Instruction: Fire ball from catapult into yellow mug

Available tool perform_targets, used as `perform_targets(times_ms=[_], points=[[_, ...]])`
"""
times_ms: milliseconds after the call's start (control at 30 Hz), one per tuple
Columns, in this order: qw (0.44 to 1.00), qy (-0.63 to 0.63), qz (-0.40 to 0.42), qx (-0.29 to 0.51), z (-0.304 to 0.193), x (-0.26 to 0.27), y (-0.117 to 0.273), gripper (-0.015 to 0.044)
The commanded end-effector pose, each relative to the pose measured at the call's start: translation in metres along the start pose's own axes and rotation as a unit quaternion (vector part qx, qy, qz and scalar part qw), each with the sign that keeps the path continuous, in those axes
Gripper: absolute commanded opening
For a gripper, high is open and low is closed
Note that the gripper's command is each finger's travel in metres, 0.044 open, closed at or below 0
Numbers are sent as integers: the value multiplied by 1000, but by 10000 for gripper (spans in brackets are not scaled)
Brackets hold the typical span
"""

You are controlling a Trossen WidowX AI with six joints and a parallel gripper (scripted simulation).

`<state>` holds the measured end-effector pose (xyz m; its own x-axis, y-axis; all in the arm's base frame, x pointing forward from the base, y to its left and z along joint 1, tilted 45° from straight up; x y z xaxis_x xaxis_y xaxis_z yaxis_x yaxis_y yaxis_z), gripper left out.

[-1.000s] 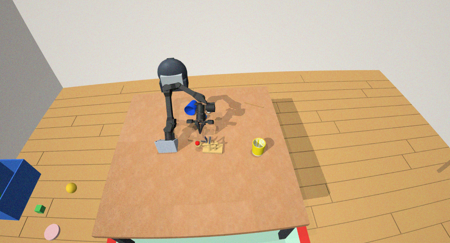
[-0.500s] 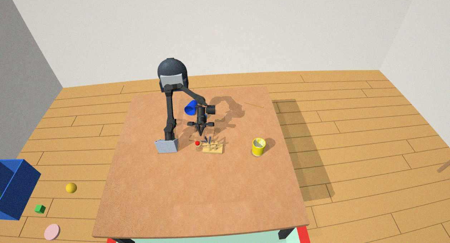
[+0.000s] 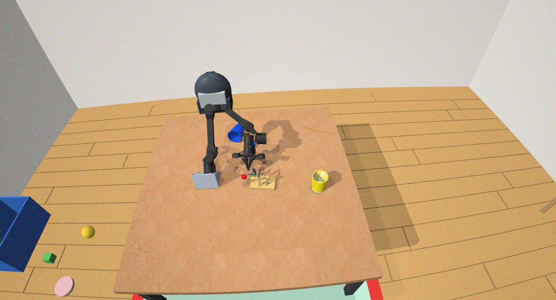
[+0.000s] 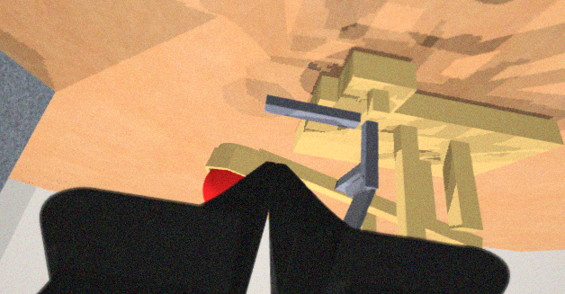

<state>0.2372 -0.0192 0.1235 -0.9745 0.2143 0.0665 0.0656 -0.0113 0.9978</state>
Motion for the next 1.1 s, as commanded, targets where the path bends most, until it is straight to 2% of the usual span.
perform_targets(times_ms=[0, 800, 900, 1067], points=[[1000, -3, 8, -1, 4, 2, -8, 0], [1000, -3, 9, -2, 36, 7, -38, 0], [1000, -2, 7, -3, 29, 1, -15, 0], [1000, 0, 0, -2, 0, 0, 70, 0]])
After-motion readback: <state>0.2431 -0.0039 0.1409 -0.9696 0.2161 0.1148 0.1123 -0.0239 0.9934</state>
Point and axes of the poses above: the point midway between the two fingers, 35 mm back from their tips, its own y axis back along the fingers, its own x axis across the jaws, z = x × y, the point moved 9 cm from there along y, back along the fingers, and after that the axes turned 2 degrees about y, right-handed, at the moved point
